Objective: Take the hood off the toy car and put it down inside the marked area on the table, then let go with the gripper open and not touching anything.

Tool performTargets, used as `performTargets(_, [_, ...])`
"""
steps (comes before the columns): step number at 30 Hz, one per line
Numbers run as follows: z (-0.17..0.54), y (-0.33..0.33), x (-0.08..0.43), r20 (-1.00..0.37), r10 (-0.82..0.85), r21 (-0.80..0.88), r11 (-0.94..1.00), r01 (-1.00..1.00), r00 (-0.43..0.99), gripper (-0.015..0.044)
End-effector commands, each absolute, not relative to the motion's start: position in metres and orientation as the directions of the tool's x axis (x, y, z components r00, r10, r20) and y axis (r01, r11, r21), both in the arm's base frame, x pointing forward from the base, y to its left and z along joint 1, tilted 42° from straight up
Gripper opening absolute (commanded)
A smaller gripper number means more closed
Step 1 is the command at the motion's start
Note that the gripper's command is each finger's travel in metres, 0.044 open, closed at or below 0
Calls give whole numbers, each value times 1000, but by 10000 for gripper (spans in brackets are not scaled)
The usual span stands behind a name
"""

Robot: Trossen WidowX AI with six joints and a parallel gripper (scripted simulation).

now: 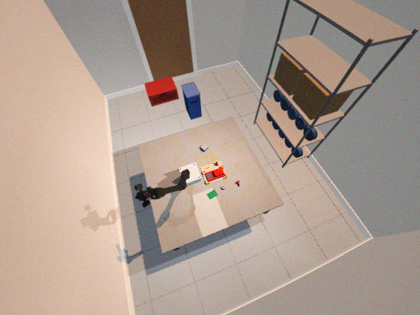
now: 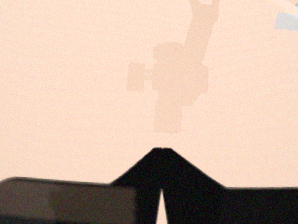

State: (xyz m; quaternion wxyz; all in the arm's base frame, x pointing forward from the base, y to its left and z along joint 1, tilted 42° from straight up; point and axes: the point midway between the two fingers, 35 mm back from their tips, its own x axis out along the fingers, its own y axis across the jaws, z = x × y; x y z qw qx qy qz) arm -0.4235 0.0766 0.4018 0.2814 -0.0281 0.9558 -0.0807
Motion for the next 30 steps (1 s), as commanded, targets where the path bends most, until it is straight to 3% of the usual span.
performTargets(1, [402,78,-423,-533,-95,-168,986,-5,-841,26])
performTargets(17, [367,214,-380,-609,226,87,972,219,-761,440])
performTargets(30, [337,313,-312,-657,429,283,903,324,-620,440])
